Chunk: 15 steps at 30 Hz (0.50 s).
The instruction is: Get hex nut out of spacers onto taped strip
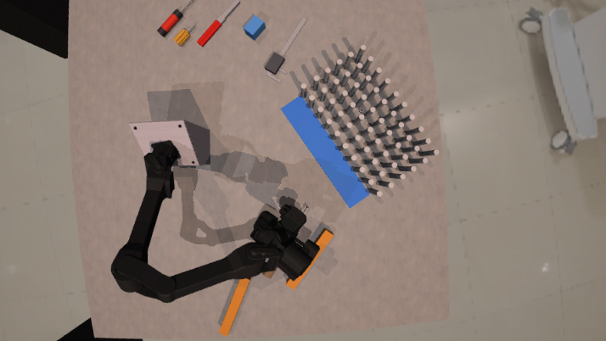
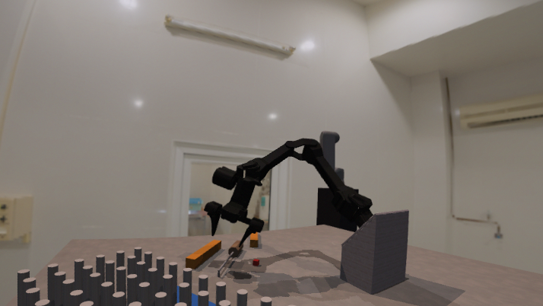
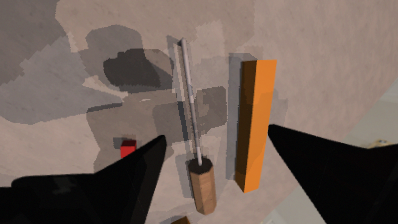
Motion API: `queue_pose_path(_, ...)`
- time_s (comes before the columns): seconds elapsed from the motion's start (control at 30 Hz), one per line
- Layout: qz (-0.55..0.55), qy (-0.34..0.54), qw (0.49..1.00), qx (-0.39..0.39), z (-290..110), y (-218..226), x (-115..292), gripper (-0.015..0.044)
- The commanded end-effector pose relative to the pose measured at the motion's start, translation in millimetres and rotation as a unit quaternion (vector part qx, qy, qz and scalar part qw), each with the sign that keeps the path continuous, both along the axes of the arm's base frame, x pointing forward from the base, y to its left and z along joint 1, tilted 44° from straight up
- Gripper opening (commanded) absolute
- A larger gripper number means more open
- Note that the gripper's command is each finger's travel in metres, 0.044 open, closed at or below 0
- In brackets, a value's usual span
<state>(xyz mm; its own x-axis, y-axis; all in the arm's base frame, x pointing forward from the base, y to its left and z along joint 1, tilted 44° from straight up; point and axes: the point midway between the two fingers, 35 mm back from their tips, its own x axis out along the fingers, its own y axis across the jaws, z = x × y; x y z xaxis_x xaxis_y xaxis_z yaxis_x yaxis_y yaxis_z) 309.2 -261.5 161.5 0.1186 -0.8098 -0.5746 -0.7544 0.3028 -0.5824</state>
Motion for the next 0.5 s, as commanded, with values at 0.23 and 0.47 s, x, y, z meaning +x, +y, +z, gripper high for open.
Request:
queue_pose_path(0.23, -0.175, -0.227, 0.956, 0.064, 13.7, -18.4, -12.2, 0.0440)
queue_pose_path(0.47, -0.389, -0.474, 0.779, 0.130, 32.4, -38.3, -30.6, 0.0440)
